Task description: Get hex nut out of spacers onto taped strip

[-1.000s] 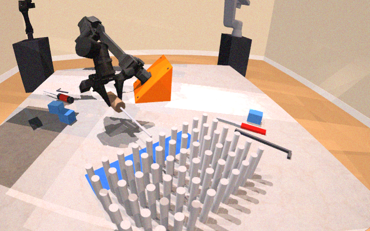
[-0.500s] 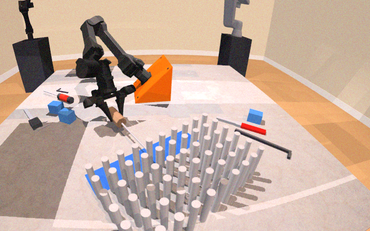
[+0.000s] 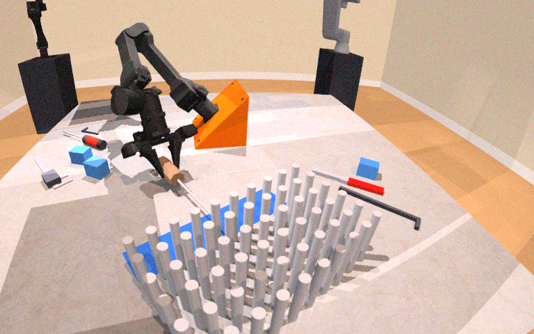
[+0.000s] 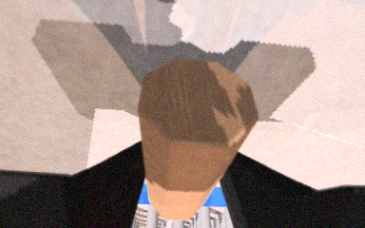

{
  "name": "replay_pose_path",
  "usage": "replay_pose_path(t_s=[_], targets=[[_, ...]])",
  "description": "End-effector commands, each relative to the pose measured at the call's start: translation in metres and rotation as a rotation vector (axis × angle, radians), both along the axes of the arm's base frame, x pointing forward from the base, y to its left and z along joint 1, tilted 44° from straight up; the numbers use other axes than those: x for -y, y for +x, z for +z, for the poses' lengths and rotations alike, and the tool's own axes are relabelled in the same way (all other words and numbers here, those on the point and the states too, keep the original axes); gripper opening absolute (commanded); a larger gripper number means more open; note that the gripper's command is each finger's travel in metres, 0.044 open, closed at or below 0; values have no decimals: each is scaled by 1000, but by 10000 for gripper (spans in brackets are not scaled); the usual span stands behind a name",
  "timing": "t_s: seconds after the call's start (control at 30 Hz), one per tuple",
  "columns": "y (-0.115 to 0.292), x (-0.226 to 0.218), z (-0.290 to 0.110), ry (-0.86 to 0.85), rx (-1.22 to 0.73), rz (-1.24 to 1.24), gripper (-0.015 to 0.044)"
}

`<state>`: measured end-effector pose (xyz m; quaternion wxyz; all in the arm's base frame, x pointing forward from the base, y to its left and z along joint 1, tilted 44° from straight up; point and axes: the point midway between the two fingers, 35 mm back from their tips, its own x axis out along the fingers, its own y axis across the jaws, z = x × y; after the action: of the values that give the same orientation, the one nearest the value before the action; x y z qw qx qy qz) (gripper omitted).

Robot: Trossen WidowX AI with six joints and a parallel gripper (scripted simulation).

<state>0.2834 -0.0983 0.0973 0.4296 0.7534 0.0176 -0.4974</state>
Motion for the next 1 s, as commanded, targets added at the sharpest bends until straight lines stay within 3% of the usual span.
replay_pose_path(t_s=[0.0,0.97], targets=[[4,-2,1,4,8,4,0],[19,-5,-4,4,12,0,0]])
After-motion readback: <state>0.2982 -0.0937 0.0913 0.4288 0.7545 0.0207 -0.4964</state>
